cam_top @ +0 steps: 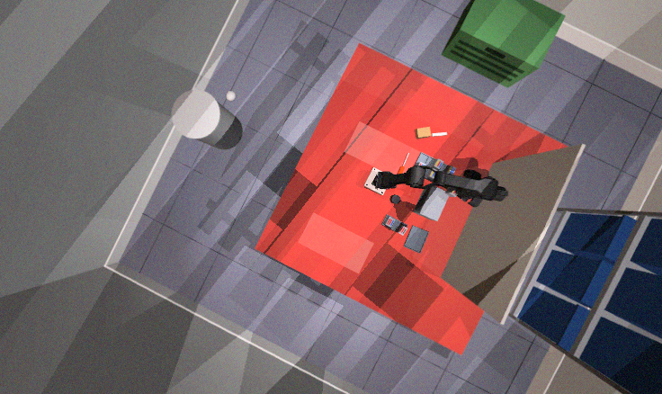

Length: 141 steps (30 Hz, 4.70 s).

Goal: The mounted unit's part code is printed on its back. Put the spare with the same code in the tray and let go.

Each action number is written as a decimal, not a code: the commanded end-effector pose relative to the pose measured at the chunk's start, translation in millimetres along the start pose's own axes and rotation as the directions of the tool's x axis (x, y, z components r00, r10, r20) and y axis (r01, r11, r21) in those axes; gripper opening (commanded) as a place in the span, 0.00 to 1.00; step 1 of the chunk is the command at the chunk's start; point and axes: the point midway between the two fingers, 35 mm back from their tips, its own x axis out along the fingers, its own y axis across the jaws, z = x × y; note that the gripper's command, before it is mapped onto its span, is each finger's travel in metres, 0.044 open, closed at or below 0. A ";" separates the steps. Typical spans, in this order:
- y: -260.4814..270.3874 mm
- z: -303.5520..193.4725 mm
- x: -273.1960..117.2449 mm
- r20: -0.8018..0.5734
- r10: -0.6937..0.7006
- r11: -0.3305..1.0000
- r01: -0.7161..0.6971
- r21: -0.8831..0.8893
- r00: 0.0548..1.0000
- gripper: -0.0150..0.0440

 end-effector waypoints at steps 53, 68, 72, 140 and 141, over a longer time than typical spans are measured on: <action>-57.9 -279.8 -0.1 -0.023 0.002 0.992 -0.005 -0.129 1.000 0.25; -60.3 -281.0 10.1 -0.024 0.002 0.992 -0.005 -0.129 1.000 0.25; -60.8 -281.3 12.8 -0.024 0.002 0.992 -0.005 -0.129 1.000 0.25; -66.6 -284.7 59.9 -0.024 0.001 0.992 -0.004 -0.129 1.000 0.25; -66.6 -284.7 60.6 -0.024 0.001 0.992 -0.004 -0.129 1.000 0.25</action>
